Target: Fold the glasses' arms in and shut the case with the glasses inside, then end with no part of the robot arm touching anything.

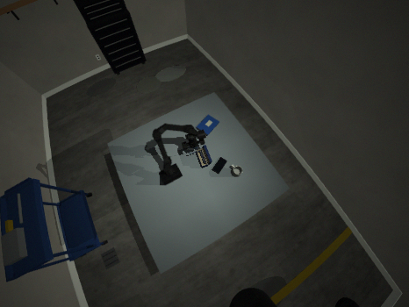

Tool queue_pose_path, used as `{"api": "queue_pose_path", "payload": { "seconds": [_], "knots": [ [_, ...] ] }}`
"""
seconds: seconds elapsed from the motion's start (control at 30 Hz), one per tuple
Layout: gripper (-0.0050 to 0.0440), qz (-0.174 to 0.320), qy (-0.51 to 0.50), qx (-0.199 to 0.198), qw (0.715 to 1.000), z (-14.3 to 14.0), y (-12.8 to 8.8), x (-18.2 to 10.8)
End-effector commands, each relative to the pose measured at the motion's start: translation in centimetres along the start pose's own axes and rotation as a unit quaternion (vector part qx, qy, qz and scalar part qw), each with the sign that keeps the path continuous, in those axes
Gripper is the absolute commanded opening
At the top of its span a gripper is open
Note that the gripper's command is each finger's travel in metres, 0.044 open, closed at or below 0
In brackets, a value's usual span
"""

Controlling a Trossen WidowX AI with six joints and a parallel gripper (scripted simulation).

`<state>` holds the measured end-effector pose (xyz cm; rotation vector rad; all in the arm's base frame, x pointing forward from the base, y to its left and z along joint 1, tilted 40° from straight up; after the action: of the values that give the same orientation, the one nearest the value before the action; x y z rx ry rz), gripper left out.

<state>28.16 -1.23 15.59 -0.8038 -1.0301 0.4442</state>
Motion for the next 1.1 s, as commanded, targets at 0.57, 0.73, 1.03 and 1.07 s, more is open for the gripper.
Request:
{"api": "queue_pose_path", "payload": {
  "seconds": [0.57, 0.73, 1.03, 1.07],
  "knots": [
    [0.0000, -0.003, -0.059, 0.001, 0.998, 0.5, 5.0, 0.8],
    [0.0000, -0.003, -0.059, 0.001, 0.998, 0.5, 5.0, 0.8],
    [0.0000, -0.003, -0.059, 0.001, 0.998, 0.3, 5.1, 0.2],
    [0.0000, -0.003, -0.059, 0.001, 0.998, 0.2, 5.1, 0.1]
  ]
}}
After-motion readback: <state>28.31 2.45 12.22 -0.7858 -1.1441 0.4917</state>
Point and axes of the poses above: the point midway between the two fingers, 35 mm back from their tips, its own y axis out along the fingers, its own z axis across the jaws, x = y × z, the point moved 6 cm from there along -y, back along the fingers, and after that the axes turned 12 degrees about y, right-handed, at the moved point
